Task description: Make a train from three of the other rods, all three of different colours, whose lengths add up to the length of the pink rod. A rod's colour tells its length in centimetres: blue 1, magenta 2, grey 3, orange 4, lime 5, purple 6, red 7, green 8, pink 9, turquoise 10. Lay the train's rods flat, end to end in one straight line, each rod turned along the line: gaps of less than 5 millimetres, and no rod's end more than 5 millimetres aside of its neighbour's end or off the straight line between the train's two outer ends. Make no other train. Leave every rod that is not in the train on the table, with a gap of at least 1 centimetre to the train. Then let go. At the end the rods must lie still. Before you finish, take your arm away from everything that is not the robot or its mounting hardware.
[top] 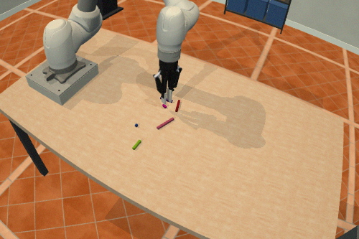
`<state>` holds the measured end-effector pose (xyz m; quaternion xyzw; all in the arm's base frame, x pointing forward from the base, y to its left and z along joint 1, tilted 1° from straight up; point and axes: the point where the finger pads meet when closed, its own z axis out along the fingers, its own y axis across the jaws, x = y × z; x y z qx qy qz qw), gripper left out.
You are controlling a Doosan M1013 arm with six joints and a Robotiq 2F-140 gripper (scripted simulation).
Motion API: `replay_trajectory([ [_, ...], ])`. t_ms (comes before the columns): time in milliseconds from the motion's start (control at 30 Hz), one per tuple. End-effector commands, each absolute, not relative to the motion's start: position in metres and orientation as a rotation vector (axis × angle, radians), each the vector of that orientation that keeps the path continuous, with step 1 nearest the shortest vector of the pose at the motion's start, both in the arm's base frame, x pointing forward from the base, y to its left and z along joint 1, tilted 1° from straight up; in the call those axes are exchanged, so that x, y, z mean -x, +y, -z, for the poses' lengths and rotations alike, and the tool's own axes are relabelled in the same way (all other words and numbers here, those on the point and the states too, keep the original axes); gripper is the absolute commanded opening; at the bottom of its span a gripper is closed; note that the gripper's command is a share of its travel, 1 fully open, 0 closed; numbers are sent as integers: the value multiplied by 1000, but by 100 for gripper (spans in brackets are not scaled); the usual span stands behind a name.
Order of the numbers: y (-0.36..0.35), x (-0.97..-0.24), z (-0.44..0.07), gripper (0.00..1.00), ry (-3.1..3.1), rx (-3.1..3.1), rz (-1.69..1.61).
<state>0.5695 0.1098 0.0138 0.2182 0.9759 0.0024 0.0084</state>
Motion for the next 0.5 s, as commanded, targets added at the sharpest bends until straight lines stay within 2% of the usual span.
replay_trajectory([
  [0,110,-565,-4,15,3058,-675,-8],
  [467,110,-565,8,15,3058,-675,-8],
])
